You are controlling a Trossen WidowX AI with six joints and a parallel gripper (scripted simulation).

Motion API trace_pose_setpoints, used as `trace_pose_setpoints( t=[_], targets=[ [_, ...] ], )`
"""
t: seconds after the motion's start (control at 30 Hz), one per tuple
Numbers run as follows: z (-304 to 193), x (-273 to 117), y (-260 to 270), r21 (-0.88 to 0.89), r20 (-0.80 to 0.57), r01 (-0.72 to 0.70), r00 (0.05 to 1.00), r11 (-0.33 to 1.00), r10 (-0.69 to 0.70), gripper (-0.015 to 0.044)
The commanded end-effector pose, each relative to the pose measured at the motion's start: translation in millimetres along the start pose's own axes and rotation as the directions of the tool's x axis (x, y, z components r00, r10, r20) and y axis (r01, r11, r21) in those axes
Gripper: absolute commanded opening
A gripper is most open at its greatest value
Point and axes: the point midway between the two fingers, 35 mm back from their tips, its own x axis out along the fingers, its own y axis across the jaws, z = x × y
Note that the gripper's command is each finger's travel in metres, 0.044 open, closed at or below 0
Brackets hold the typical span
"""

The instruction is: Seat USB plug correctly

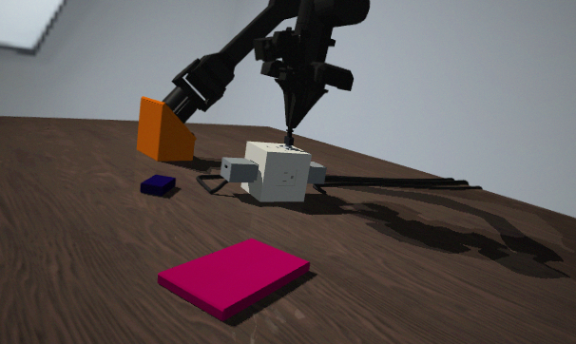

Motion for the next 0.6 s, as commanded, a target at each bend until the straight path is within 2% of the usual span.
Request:
trace_pose_setpoints(
  t=[0.0, 0.57],
  targets=[
    [-0.4, 0.6, 0.2, 0.003, -0.002, -0.002, 1.0, 1.0, 0.002, 0.0],
    [-0.6, 2.6, 0.2, 0.003, -0.002, -0.002, 1.0, 1.0, 0.002, 0.0]
  ],
)
